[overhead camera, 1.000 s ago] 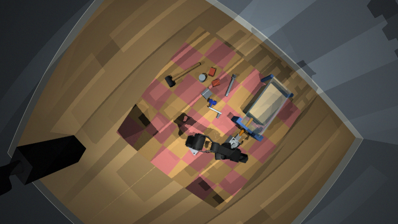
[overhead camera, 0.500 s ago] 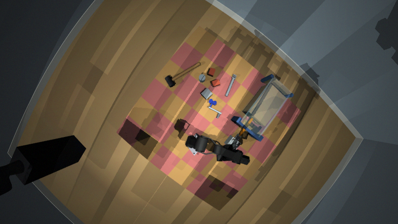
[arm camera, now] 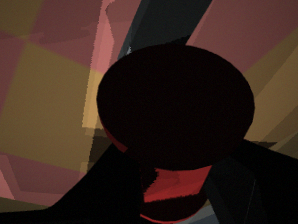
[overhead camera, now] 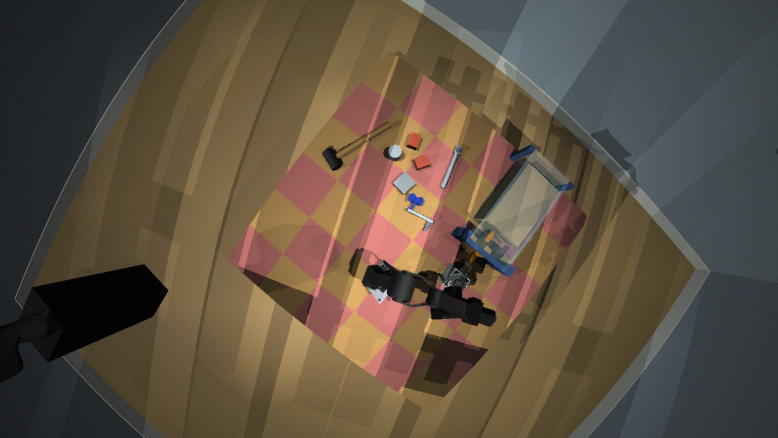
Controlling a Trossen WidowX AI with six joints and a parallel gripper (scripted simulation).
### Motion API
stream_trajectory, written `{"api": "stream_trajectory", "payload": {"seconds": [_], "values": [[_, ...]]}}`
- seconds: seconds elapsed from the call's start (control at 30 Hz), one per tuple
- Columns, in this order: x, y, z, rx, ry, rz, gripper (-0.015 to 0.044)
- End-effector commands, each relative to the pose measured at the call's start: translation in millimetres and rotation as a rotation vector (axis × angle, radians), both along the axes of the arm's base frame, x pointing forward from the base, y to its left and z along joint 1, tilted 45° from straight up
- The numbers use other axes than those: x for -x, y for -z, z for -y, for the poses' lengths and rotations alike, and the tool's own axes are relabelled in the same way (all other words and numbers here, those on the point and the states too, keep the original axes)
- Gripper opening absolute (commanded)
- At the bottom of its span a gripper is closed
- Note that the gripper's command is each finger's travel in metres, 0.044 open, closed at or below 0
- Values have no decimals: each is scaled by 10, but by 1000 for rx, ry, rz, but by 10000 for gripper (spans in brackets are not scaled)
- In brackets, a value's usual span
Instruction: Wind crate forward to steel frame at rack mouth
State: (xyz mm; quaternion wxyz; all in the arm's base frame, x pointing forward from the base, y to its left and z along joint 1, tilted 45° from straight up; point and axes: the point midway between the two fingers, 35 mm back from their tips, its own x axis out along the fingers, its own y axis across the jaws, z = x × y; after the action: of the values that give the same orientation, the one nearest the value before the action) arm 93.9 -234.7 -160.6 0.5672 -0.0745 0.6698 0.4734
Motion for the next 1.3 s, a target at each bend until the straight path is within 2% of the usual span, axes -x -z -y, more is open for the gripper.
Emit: {"api": "stream_trajectory", "payload": {"seconds": [0.0,1.27], "values": [[-73,100,95,23,5,21,0],[-375,330,353,26,5,24,0]]}}
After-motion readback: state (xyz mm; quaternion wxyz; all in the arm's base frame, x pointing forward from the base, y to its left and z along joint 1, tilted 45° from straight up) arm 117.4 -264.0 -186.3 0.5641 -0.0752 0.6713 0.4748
